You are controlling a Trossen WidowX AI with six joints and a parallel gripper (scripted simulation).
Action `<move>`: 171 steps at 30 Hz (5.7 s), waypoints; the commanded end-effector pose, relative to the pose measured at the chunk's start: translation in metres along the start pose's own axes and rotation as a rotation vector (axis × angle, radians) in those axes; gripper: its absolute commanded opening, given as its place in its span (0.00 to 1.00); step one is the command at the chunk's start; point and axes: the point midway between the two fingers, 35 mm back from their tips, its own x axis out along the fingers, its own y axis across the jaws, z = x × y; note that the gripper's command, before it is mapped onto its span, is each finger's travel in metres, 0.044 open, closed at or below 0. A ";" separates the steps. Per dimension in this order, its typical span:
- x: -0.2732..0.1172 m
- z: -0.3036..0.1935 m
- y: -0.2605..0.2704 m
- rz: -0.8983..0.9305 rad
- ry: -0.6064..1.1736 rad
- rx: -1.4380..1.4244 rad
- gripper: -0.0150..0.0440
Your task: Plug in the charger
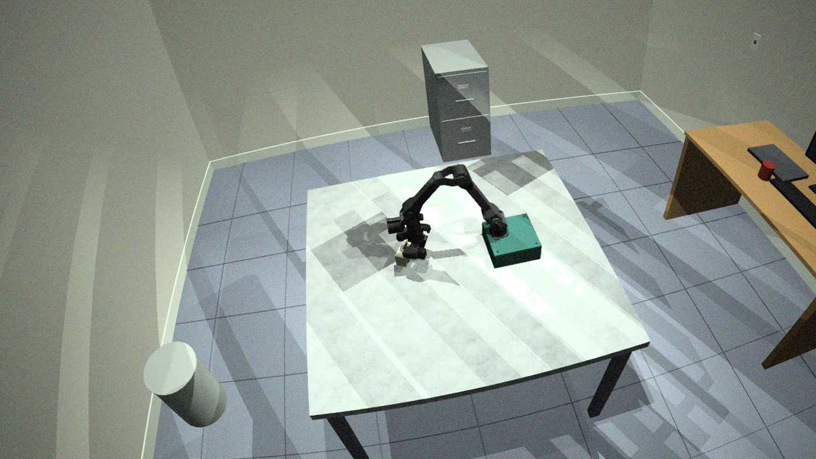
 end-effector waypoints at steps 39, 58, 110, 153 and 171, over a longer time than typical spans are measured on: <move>-0.002 0.010 0.001 0.003 -0.001 -0.006 0.25; -0.002 0.015 0.001 0.003 -0.002 -0.006 0.25; -0.002 0.028 0.001 0.003 -0.003 -0.006 0.25; -0.004 0.025 0.001 0.003 -0.002 -0.006 0.25; -0.002 0.025 0.001 0.003 -0.002 -0.006 0.25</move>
